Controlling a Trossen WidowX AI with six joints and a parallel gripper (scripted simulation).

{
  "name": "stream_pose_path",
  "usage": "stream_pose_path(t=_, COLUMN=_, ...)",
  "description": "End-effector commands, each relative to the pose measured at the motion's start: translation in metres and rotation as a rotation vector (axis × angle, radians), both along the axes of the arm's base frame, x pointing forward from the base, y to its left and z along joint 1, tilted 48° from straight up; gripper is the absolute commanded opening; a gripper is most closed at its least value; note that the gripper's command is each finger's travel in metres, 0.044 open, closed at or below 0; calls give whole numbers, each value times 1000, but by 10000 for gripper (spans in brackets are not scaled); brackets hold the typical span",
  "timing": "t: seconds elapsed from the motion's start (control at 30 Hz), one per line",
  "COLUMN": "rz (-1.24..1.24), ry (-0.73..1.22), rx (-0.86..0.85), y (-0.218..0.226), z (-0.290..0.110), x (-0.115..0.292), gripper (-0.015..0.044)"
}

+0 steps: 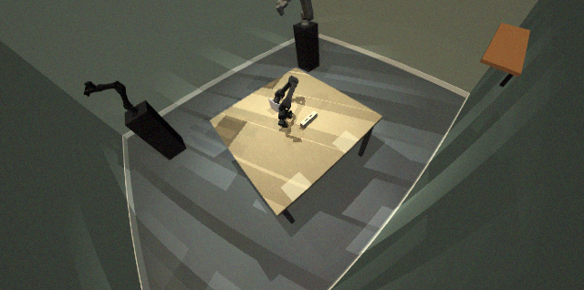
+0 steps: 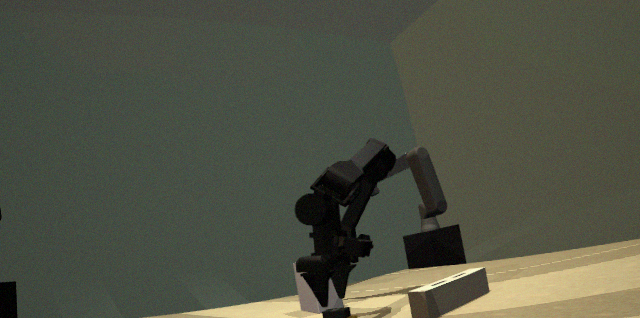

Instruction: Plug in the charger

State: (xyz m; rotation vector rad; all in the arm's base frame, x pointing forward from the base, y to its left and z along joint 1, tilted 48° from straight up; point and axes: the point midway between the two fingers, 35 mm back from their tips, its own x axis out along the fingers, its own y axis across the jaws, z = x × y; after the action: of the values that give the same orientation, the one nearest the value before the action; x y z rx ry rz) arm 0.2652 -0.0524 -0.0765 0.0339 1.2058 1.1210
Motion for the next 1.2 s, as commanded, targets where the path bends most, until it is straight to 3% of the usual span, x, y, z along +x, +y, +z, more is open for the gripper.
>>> stream_pose_path(t=0.0, rz=-3, ry=15, rx=9, y=8, z=-6, x=-3, gripper=440)
stream_pose_path(t=1.07, rz=-3, ry=15, rx=13, y=37, z=-32, x=-6, gripper=440)
stream_pose_path(t=1.17, rz=3, ry=4, rx=6, y=34, z=-30, x=-3, gripper=361)
